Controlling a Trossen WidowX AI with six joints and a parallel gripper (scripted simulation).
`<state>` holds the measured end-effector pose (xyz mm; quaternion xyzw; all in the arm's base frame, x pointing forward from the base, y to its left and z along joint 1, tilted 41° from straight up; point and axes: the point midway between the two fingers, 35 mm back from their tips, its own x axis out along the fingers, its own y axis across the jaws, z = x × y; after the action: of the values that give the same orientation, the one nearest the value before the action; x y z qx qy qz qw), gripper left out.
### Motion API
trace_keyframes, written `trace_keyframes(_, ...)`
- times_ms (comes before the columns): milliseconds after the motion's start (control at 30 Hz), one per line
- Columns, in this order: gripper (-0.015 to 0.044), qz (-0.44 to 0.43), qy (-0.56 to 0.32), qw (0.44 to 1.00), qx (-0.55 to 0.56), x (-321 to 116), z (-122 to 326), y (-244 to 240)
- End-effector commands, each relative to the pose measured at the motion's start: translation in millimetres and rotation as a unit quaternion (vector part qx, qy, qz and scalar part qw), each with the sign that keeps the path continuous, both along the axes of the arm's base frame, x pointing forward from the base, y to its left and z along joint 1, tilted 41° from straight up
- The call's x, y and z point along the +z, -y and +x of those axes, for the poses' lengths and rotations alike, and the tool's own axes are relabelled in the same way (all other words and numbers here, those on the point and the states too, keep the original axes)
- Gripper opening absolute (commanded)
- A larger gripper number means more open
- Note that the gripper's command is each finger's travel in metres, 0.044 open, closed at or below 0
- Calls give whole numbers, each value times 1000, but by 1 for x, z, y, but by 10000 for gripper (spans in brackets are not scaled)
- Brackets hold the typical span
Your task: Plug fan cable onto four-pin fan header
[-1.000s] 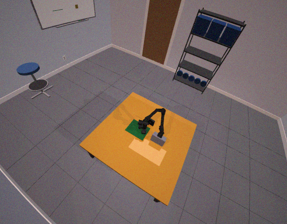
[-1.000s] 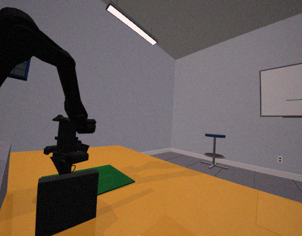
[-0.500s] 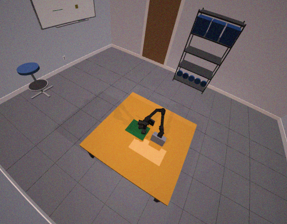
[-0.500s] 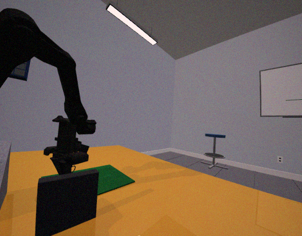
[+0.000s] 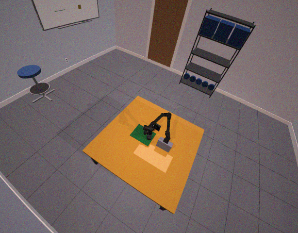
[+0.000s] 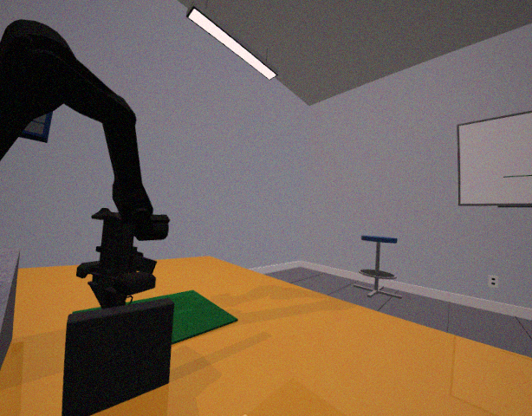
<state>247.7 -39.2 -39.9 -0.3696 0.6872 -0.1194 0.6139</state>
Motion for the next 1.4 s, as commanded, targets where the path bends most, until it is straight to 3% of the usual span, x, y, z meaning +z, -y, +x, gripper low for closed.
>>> trace_keyframes(0,0,-3,-1,1000,0,-2,0,3)
trace_keyframes(267,0,-3,-1,1000,0,-6,0,7)
trace_keyframes(600,260,0,0,1000,1,-4,0,3)
trace_keyframes(733,260,0,0,1000,1,2,1,-3)
trace_keyframes(867,260,-1,-1,1000,0,35,-1,-32)
trace_keyframes(1100,260,-1,-1,1000,0,37,0,-34)
trace_keyframes(1367,260,-1,1,1000,0,23,77,-59)
